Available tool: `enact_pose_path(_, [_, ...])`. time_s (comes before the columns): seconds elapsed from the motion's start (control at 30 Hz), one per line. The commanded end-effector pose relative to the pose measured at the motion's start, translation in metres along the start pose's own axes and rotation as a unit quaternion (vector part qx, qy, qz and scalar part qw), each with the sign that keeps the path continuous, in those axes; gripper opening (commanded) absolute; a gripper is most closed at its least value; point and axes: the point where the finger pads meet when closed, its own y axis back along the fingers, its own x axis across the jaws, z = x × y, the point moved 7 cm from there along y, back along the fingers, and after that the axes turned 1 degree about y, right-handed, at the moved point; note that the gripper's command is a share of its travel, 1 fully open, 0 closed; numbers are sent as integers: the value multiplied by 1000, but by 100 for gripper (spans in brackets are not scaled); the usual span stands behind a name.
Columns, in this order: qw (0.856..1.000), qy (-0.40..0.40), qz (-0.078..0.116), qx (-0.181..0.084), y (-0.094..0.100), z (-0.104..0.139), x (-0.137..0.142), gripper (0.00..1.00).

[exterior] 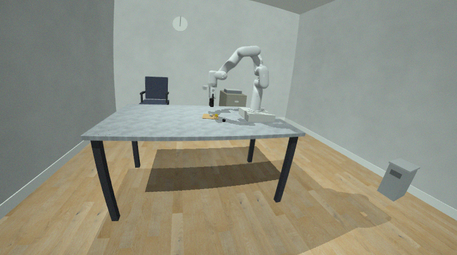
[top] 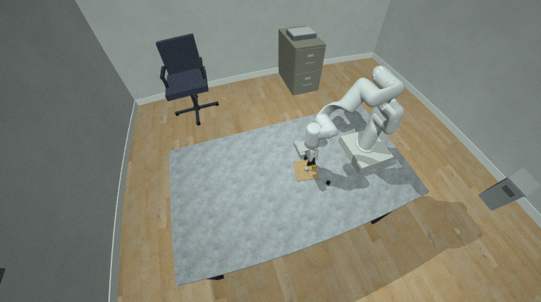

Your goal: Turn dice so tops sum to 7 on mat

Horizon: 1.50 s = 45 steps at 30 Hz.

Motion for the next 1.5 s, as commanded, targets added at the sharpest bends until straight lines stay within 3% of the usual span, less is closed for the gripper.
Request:
enact_pose_path(0.0, [1000, 0, 0, 2, 3, -1, 0, 100])
enact_pose_path(0.63, [1000, 3, 0, 2, 3, -1, -2, 100])
enact_pose_path(0.73, [996, 90, 3, 1, -4, 20, -48, 100])
enact_pose_path(0.87, [989, 148, 6, 0, -9, 36, -76, 100])
enact_pose_path(0.93, [989, 148, 6, 0, -9, 36, -76, 100])
enact_pose_path(1.0, [978, 210, 8, -1, -14, 56, -103, 100])
enact_pose_path(1.23, [957, 292, 11, -3, -20, 86, -136, 100])
enact_pose_path(1.27, [957, 292, 11, -3, -20, 86, -136, 36])
enact_pose_path(1.47, [957, 292, 11, -3, -20, 86, -136, 36])
